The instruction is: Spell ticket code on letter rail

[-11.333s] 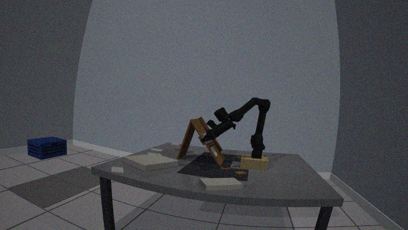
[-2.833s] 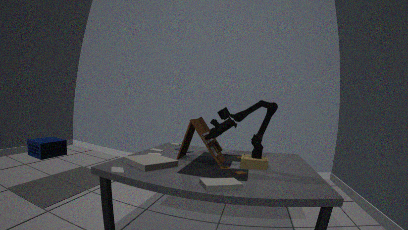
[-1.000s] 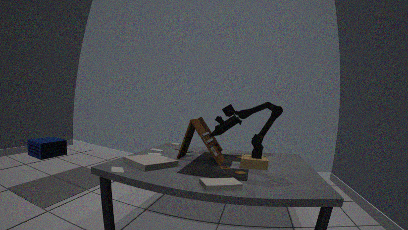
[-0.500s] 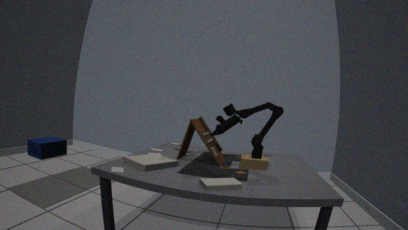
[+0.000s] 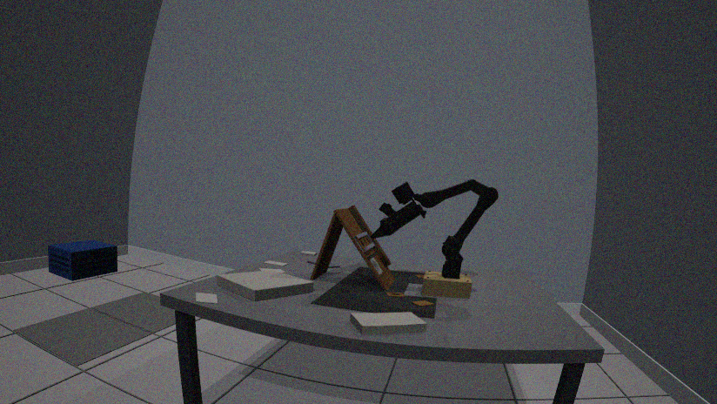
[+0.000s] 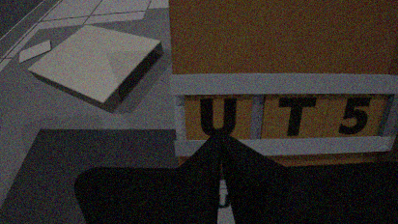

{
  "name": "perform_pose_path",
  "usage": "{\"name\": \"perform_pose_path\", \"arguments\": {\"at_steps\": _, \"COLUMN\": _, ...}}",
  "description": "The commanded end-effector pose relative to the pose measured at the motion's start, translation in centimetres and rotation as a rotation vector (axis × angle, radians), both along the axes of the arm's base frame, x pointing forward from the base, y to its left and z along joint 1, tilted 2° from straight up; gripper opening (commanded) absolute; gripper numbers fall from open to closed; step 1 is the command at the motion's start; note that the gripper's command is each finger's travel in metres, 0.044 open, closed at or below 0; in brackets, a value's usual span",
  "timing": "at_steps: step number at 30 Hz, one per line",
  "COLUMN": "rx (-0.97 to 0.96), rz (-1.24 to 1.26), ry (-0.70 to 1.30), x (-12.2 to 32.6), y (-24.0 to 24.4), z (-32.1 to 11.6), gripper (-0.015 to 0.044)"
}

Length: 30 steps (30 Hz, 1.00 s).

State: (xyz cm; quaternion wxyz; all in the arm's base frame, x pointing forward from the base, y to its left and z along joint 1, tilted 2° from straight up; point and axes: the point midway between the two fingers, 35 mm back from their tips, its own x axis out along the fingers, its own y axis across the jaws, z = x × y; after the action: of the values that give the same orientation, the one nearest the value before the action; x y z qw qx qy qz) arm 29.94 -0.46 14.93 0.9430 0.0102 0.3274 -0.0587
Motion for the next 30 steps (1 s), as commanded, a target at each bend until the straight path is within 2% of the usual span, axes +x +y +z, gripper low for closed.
{"name": "perform_pose_path", "arguments": {"at_steps": 1, "rx": 0.005, "rz": 0.000, "ry": 0.024, "x": 0.2, "y": 0.1, "z": 0.1, "gripper": 0.0000}}
{"name": "perform_pose_path", "arguments": {"at_steps": 17, "rx": 0.085, "rz": -0.017, "ry": 0.655, "x": 3.2, "y": 3.0, "z": 0.7, "gripper": 0.0000}}
{"name": "perform_pose_path", "arguments": {"at_steps": 30, "rx": 0.086, "rz": -0.017, "ry": 0.681, "x": 3.4, "y": 2.8, "z": 0.5, "gripper": 0.0000}}
